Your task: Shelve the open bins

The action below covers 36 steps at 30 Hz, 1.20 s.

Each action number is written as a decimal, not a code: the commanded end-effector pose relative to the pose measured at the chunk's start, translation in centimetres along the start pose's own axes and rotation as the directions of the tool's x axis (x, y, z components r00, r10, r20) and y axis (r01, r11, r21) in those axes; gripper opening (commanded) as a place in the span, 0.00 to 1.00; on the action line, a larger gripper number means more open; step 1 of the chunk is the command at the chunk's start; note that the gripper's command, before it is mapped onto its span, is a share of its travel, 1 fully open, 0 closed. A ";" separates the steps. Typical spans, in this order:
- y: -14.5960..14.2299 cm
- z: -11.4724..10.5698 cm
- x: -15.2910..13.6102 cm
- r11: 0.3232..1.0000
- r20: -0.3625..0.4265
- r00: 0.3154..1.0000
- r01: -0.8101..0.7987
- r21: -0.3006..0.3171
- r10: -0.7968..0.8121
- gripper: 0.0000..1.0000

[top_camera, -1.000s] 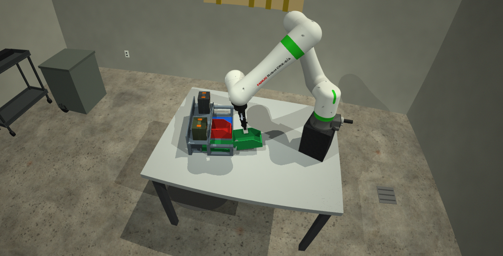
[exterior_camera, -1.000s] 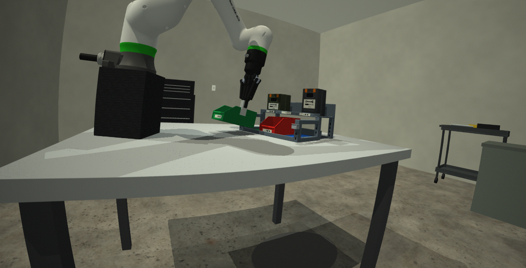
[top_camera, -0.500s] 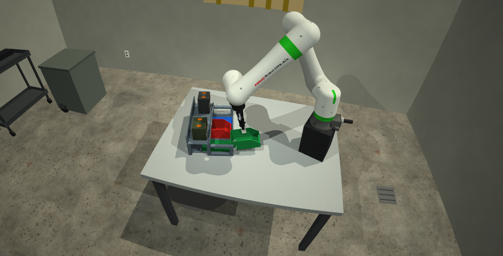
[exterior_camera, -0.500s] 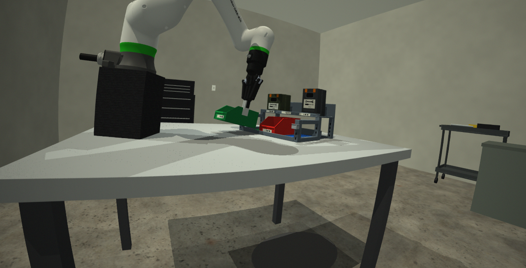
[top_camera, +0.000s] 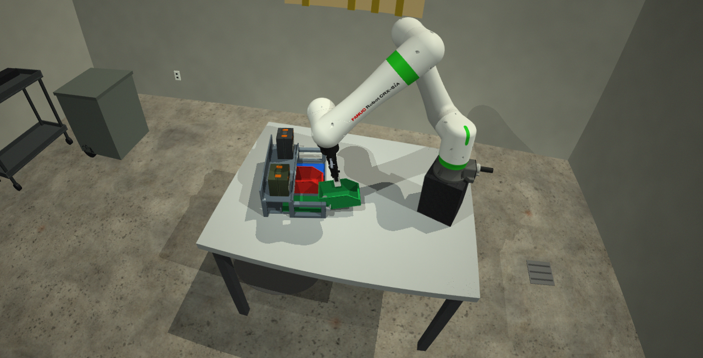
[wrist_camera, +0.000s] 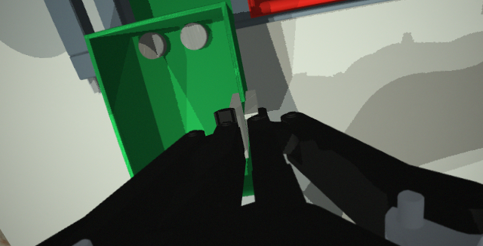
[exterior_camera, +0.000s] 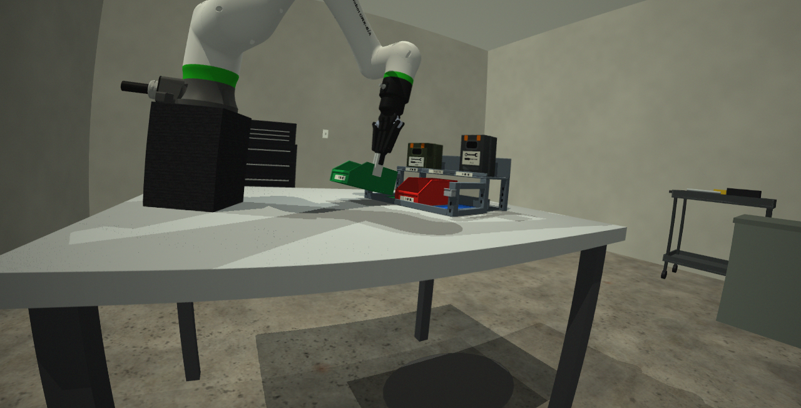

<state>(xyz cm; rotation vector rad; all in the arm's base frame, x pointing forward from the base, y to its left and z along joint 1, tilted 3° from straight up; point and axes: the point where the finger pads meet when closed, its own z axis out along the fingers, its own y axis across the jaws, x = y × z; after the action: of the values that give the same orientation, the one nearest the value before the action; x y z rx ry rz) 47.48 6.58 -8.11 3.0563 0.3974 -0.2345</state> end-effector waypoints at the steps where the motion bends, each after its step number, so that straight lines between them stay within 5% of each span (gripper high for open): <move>1: 0.0 -0.1 0.3 1.000 0.000 1.000 0.000 0.000 0.000 0.00; 36: 0.0 -0.8 3.9 1.000 0.000 1.000 0.000 0.000 0.000 0.00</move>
<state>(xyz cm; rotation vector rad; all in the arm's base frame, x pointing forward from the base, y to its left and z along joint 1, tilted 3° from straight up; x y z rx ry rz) 51.14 7.56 -7.97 3.0563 0.3974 -0.2344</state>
